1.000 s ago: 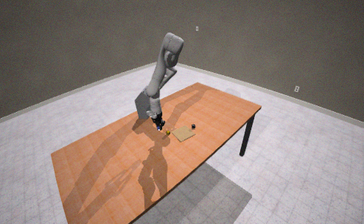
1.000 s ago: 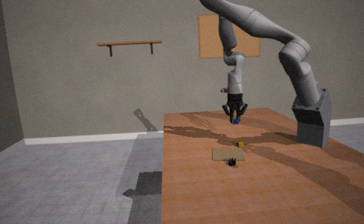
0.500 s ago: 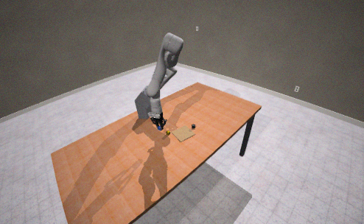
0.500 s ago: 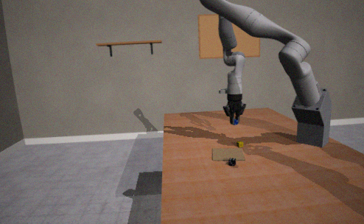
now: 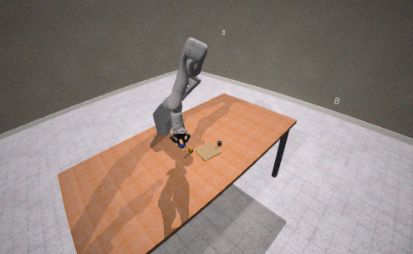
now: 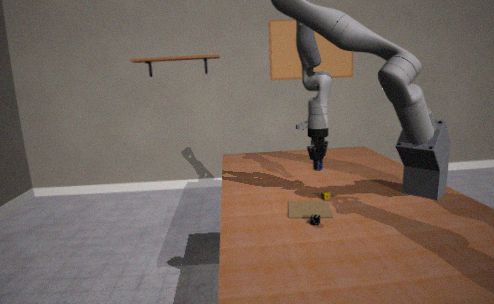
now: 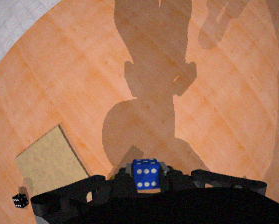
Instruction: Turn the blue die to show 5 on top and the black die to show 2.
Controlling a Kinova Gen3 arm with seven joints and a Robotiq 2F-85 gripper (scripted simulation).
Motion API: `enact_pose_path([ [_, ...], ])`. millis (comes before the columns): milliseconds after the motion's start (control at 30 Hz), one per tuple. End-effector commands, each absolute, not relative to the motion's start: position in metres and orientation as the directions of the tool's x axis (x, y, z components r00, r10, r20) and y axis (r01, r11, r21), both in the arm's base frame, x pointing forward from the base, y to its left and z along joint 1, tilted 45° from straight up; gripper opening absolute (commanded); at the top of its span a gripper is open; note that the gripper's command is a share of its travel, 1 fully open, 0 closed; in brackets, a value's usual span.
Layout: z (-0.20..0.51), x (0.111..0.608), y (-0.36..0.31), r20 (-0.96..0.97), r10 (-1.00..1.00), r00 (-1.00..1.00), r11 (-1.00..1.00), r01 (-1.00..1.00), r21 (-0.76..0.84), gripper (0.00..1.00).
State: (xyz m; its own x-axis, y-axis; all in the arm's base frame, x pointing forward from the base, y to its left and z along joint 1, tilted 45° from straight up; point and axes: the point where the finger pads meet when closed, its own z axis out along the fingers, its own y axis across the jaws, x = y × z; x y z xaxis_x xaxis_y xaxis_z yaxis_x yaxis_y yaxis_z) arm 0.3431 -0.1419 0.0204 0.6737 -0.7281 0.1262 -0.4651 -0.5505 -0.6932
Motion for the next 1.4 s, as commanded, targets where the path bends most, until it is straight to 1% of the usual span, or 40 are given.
enact_pose_path([
  [0, 0.0185, 0.3436, -0.1434, 0.206, -0.658, 0.724, -0.634, -0.386, -0.670, 0.21],
  [67, 0.0185, 0.3436, -0.1434, 0.206, -0.658, 0.724, -0.634, -0.386, -0.670, 0.21],
  [300, 0.0184, 0.3462, -0.1435, 0.366, -0.481, 0.796, -0.777, -0.195, -0.598, 0.21],
  [567, 0.0186, 0.3488, -0.1440, 0.494, -0.293, 0.819, -0.867, -0.010, -0.498, 0.21],
  [633, 0.0186, 0.3488, -0.1440, 0.494, -0.293, 0.819, -0.867, -0.010, -0.498, 0.21],
  [1000, 0.0190, 0.3509, -0.1446, 0.572, -0.143, 0.807, -0.905, 0.128, -0.406, 0.21],
  [1367, 0.0191, 0.3513, -0.1448, 0.583, -0.118, 0.803, -0.909, 0.149, -0.390, 0.21],
])
